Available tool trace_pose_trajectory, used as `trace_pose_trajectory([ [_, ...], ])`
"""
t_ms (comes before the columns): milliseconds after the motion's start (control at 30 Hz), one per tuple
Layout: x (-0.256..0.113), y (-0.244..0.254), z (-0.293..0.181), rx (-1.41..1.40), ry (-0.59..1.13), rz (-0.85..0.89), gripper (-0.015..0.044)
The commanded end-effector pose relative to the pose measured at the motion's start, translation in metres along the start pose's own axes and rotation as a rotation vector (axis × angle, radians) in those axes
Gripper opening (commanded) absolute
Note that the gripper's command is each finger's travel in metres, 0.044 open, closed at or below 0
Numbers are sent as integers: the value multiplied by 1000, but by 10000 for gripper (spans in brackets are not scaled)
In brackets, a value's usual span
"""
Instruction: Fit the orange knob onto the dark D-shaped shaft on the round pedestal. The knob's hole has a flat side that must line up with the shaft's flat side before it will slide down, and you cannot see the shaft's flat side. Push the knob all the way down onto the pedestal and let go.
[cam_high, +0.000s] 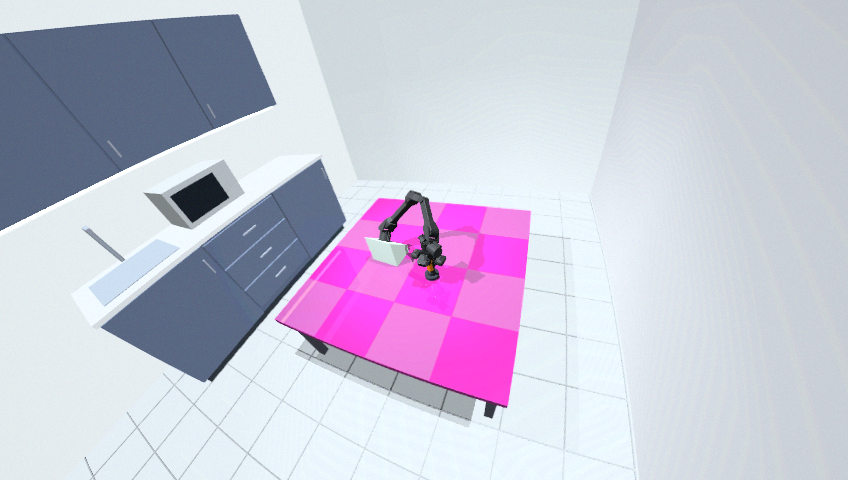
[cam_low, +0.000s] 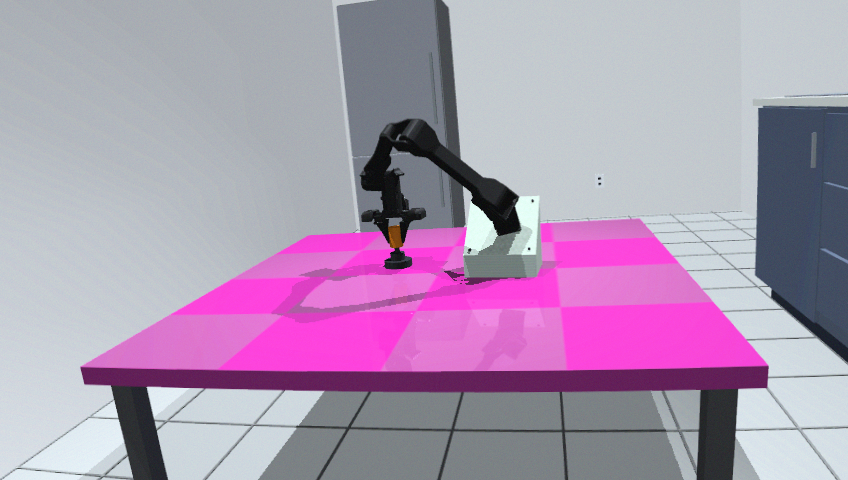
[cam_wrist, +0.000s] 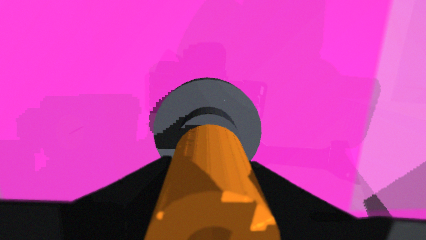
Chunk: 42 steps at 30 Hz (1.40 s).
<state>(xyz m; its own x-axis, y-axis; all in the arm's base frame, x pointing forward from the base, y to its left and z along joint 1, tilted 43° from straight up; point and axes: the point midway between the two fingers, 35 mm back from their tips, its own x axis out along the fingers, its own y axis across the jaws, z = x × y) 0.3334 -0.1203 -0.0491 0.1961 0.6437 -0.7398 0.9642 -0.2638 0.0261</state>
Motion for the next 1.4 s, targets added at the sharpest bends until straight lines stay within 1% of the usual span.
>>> trace_pose_trajectory([
  [0,1,0,-1,2,0,2,0],
  [533,-4,2,-1,11,0,2,0],
  [767,-3,2,0,211,0,2,0],
  [1367,-3,1,-1,212,0,1,0],
])
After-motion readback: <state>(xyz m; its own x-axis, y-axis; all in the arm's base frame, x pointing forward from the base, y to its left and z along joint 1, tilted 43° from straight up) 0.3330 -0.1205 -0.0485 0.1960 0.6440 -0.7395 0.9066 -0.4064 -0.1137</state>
